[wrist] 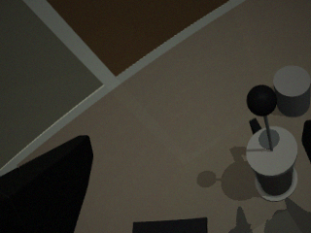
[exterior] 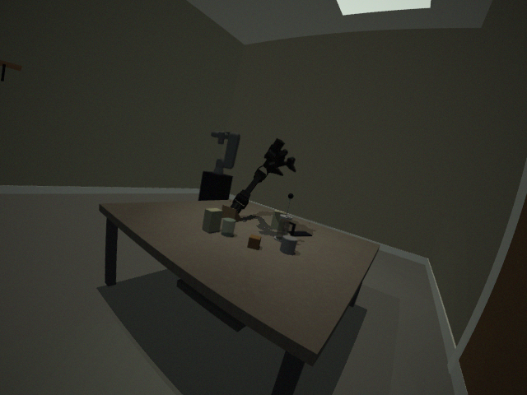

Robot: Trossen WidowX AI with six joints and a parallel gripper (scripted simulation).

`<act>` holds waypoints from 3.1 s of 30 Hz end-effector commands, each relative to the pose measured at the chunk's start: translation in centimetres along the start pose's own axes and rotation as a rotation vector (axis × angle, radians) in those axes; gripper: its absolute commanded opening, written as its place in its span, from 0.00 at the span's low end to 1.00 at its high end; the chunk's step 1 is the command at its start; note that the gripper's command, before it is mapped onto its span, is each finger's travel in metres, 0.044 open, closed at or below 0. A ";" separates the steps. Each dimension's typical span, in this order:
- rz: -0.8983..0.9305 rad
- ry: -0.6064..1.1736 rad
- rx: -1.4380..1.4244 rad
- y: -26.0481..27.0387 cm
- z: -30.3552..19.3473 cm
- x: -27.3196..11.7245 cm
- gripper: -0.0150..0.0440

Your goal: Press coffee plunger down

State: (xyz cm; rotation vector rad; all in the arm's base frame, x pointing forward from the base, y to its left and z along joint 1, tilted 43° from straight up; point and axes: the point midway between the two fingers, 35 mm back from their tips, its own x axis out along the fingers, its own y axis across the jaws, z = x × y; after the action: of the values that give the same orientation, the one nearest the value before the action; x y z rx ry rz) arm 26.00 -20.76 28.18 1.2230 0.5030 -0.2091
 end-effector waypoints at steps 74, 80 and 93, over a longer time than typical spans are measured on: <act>0.136 0.046 -0.525 -7.3 -3.2 13.4 0.45; 0.135 0.047 -0.525 -7.7 -3.8 14.0 0.45; 0.134 0.048 -0.526 -8.5 -5.3 15.3 0.45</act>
State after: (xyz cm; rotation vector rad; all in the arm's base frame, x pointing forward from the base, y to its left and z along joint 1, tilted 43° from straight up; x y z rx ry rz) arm 34.37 -18.20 14.04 0.7187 0.4393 0.0566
